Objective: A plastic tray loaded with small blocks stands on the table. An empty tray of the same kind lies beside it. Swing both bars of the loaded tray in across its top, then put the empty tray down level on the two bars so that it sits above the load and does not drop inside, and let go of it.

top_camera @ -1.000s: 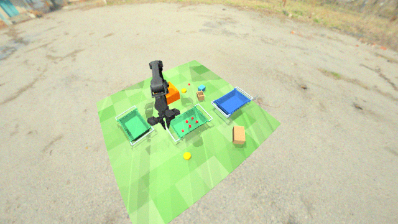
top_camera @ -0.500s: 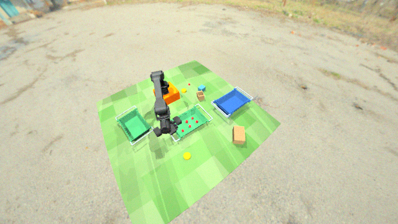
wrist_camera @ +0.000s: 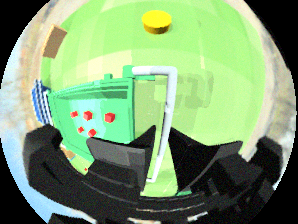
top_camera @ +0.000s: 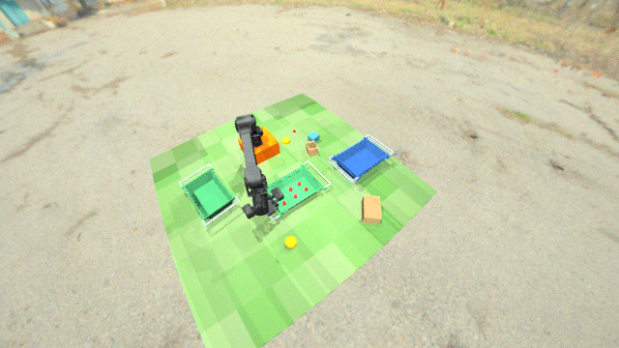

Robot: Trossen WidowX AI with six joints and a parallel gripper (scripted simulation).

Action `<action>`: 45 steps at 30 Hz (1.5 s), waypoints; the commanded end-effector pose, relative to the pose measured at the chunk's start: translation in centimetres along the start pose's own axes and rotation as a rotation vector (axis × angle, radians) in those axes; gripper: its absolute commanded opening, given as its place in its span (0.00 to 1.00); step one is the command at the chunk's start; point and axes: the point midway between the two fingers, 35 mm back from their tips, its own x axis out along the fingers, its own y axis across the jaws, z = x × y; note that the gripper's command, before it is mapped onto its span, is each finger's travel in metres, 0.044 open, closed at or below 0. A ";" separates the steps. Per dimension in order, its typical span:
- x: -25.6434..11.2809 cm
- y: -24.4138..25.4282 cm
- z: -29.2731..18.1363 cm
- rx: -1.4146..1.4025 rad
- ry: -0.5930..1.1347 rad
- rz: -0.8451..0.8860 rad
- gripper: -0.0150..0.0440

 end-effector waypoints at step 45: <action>-5.2 7.1 0.3 0.005 -0.017 0.008 0.40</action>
